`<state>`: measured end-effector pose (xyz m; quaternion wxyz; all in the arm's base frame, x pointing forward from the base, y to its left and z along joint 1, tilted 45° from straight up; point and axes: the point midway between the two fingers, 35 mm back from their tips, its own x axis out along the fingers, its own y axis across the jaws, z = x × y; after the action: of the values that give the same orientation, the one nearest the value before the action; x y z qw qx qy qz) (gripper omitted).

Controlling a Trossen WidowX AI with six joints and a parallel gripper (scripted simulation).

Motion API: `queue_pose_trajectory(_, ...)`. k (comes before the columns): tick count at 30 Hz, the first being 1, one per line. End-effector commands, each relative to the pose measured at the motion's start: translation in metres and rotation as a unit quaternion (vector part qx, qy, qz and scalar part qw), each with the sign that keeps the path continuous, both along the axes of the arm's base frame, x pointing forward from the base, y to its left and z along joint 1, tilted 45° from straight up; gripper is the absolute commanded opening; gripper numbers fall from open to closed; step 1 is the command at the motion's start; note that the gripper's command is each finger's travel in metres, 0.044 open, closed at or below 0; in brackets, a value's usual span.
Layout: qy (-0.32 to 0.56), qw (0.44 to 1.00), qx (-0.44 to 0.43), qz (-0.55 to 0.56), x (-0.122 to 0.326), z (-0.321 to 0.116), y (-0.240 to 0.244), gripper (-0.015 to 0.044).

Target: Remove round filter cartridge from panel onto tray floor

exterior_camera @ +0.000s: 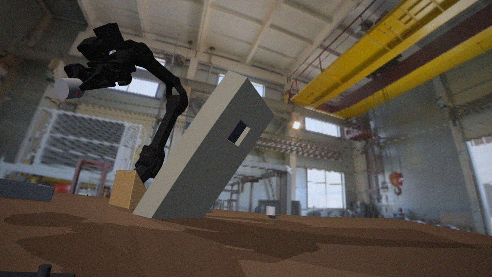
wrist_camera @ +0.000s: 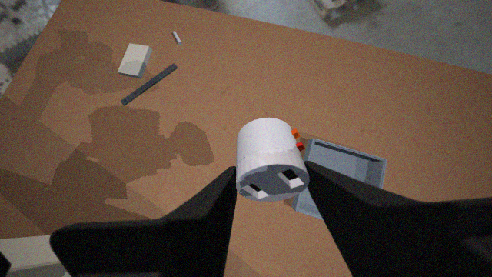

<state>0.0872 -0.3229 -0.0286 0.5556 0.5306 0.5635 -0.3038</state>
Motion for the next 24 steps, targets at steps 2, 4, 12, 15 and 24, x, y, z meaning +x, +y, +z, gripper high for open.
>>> queue_pose_trajectory(2, 0.044, 0.998, -0.003, -0.049, -0.037, -0.025, 0.005, 0.0000)
queue_pose_trajectory(4, 0.060, 0.996, -0.004, -0.065, -0.049, -0.034, 0.009, 0.0000)
queue_pose_trajectory(12, 0.122, 0.984, -0.003, -0.129, -0.097, -0.066, 0.032, 0.0000)
queue_pose_trajectory(15, 0.145, 0.978, -0.002, -0.153, -0.114, -0.076, 0.043, 0.0000)
queue_pose_trajectory(24, 0.208, 0.954, 0.003, -0.217, -0.155, -0.100, 0.081, 0.0000)
